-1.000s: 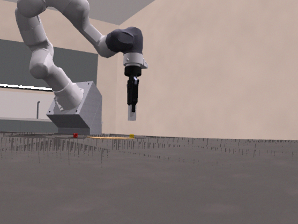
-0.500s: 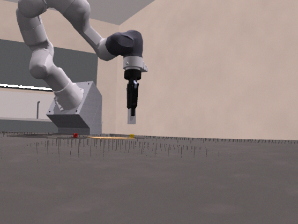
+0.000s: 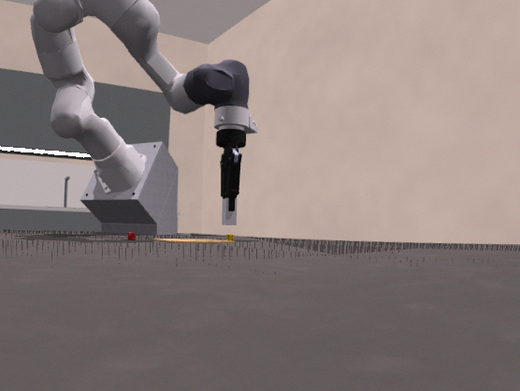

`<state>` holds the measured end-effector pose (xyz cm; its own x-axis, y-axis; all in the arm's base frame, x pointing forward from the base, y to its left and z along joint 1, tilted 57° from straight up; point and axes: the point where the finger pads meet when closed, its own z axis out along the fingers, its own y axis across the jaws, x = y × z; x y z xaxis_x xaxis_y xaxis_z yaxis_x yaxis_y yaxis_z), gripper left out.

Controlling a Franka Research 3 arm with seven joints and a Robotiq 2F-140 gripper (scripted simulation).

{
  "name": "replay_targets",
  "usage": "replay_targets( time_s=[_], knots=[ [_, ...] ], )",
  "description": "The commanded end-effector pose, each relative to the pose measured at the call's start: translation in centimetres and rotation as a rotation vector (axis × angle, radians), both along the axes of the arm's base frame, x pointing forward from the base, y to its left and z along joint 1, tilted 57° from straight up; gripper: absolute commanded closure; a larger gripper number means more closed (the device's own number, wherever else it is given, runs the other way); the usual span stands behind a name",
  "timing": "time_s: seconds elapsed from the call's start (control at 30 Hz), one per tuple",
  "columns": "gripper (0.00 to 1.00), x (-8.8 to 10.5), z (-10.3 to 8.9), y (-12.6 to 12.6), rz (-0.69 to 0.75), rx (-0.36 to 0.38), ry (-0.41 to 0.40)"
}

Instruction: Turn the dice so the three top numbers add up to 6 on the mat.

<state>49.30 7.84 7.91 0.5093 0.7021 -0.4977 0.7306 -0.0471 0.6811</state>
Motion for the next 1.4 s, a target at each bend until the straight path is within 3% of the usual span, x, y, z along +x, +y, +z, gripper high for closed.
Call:
replay_targets(
  time_s=[0.0,1.37],
  knots=[
    [0.81,0.35,-0.42,-0.20,0.000,0.010,-0.006],
    [0.81,0.75,-0.91,-0.83,0.000,0.010,-0.006]
  ],
)
